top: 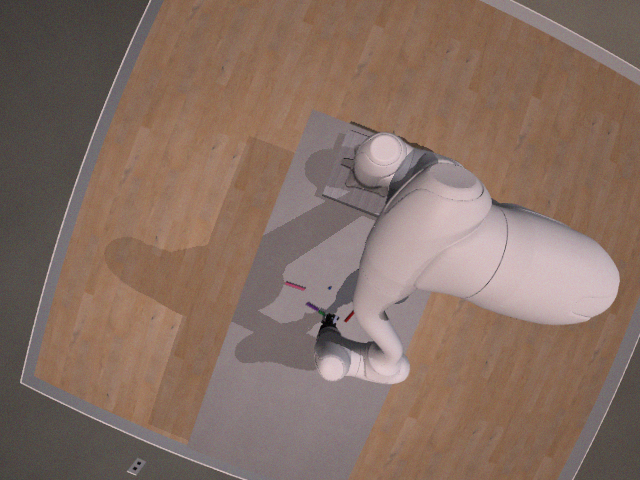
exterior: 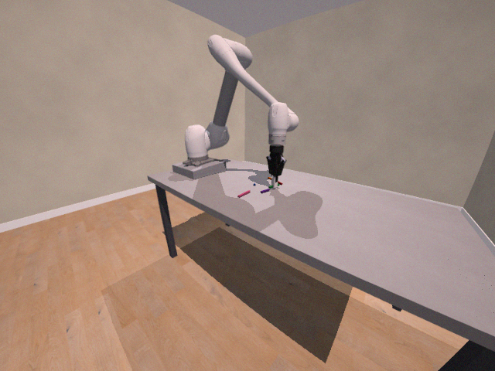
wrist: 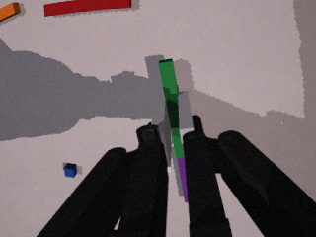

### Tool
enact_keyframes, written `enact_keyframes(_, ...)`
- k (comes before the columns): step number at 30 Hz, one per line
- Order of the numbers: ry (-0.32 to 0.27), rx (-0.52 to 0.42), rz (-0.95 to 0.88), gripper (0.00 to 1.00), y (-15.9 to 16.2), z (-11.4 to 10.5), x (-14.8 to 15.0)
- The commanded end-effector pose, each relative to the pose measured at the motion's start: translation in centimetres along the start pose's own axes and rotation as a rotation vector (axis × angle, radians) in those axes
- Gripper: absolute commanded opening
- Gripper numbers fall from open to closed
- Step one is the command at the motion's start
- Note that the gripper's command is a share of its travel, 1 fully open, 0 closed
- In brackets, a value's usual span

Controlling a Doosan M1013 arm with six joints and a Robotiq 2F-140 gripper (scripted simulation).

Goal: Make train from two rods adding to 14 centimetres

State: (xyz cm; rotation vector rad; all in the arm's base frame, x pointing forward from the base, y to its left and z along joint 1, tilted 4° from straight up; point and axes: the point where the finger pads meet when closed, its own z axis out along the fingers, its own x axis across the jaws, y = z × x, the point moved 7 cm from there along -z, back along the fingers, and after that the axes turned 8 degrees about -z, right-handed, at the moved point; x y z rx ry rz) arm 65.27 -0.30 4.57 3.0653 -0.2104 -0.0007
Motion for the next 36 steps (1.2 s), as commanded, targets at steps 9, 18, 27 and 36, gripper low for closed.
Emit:
enact_keyframes(9,0.000,0.000,0.000,0.03,0.0,0.0,0.0)
enact_keyframes(18,0.000,0.000,0.000,0.03,0.0,0.4,0.0)
enact_keyframes(27,0.000,0.000,0.000,0.03,0.0,1.1,0.0)
enact_keyframes(36,0.000,0.000,0.000,0.03,0.0,1.2,0.0)
